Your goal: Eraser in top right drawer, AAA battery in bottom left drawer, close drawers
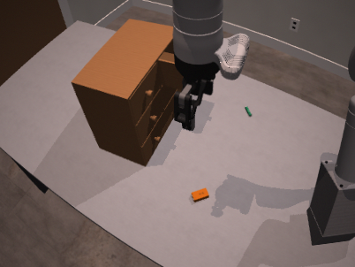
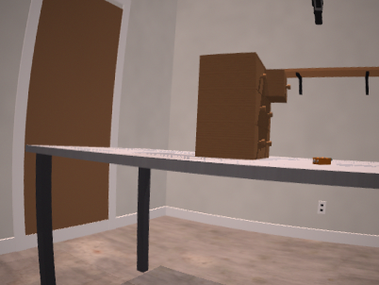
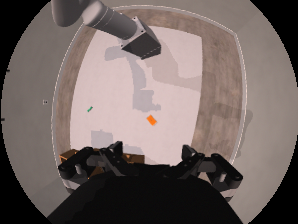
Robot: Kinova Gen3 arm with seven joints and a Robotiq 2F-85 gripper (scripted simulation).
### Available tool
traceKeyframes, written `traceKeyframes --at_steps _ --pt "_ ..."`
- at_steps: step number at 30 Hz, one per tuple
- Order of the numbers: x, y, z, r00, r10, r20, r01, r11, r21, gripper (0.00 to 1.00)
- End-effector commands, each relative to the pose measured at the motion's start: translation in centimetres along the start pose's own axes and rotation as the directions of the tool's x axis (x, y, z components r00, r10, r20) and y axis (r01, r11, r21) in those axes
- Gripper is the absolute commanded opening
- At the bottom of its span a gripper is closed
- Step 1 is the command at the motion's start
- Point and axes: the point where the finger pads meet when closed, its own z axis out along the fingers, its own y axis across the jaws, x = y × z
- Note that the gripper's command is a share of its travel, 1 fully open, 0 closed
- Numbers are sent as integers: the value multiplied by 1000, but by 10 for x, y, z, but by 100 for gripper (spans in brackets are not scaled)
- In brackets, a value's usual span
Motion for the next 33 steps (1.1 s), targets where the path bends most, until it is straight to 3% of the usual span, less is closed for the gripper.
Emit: traceKeyframes --at_steps 1,5,8,10,17,23,25,33 --pt "1 1 -1 1000 -8 -6 8 1000 -2 100" --pt "2 -12 -4 1000 -4 0 4 1000 1 100" --pt "0 -40 -11 1000 2 21 -3 1000 8 100" --pt "0 -40 -11 1000 2 21 -3 1000 8 100" --pt "14 -157 -24 997 20 69 -22 999 24 100" --pt "57 -242 -5 999 12 37 -12 1000 14 100" --pt "70 -257 3 1000 5 23 -5 1000 10 100" --pt "88 -273 13 1000 0 -6 0 1000 -1 100"
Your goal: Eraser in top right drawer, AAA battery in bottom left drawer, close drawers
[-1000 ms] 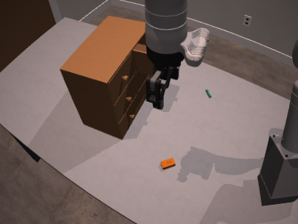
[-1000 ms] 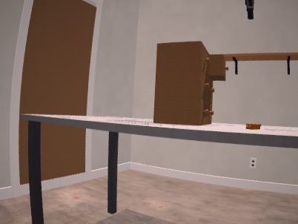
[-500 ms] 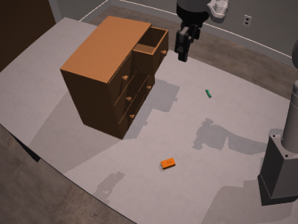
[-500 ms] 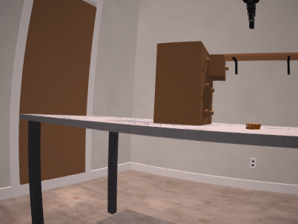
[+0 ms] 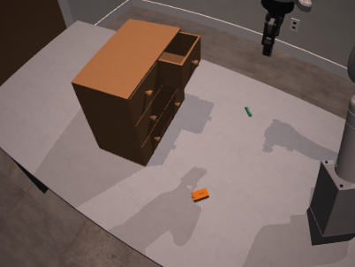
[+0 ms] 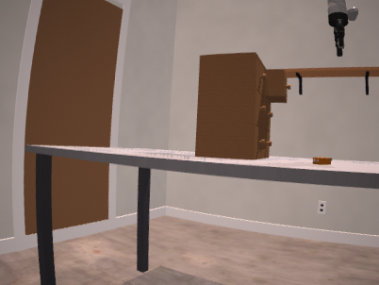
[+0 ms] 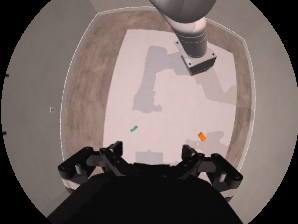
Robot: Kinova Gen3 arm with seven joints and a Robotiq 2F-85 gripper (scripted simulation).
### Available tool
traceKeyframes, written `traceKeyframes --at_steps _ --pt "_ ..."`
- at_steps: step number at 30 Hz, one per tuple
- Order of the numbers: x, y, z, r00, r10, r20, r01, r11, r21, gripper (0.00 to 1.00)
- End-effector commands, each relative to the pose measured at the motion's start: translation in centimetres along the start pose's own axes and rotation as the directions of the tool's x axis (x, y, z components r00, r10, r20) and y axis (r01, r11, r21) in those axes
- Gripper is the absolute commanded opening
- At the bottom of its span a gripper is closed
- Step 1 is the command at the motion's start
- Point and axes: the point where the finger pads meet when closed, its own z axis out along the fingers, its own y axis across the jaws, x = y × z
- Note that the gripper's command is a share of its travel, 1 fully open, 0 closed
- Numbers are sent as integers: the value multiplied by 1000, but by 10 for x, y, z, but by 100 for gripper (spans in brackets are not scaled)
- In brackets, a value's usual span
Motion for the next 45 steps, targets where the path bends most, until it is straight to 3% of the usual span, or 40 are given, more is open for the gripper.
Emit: traceKeyframes --at_steps 1,19,45 --pt "5 1 3 1000 -21 -1 21 1000 -13 100" --pt "-4 2 11 999 -27 24 27 1000 -10 100" --pt "-40 3 56 989 -25 143 26 1000 -8 100"
